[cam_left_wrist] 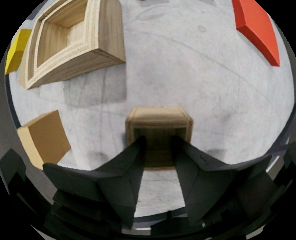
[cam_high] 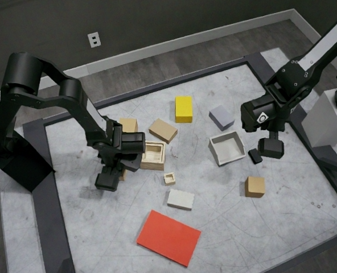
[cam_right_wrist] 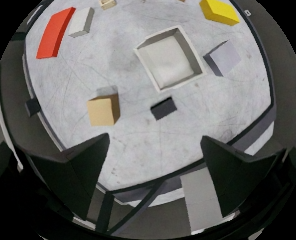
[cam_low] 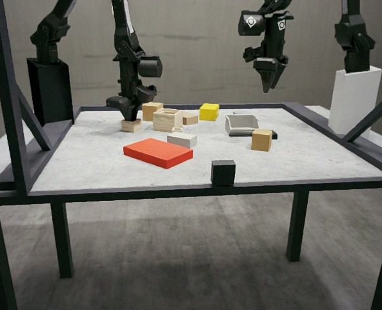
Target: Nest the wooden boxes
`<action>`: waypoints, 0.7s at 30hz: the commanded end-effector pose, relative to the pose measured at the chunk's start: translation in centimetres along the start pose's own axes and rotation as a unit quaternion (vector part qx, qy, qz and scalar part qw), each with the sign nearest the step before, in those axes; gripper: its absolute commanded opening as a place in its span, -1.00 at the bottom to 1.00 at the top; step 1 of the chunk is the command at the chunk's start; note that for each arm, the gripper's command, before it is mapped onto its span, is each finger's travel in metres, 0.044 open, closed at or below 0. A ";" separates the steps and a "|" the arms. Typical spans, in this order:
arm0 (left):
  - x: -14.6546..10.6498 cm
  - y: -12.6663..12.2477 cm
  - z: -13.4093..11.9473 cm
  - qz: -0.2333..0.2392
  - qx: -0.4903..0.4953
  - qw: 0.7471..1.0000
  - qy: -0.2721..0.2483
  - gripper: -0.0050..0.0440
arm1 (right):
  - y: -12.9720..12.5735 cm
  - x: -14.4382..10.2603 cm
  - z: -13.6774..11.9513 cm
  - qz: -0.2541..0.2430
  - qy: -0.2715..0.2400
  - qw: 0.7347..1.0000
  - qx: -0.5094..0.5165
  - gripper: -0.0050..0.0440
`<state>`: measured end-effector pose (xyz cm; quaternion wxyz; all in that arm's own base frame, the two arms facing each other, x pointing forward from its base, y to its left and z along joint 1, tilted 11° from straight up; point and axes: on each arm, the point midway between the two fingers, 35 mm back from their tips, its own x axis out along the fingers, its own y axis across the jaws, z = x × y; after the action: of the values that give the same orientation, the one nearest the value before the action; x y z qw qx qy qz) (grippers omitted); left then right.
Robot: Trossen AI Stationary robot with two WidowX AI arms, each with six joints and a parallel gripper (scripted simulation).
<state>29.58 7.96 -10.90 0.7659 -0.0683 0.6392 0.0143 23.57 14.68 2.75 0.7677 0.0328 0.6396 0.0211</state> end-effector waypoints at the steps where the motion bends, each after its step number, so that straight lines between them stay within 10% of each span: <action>1: -0.3 0.1 0.6 0.003 0.001 1.000 -0.010 -0.05 | 0.3 -0.6 0.6 0.008 -0.010 1.000 0.003 0.84; 21: -4.1 0.2 0.9 0.004 0.002 1.000 -0.015 -0.05 | 0.3 -0.6 0.6 0.008 -0.010 1.000 0.003 0.84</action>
<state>29.29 8.11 -8.90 0.7641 -0.0686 0.6412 0.0144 23.57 14.68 2.75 0.7677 0.0328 0.6396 0.0211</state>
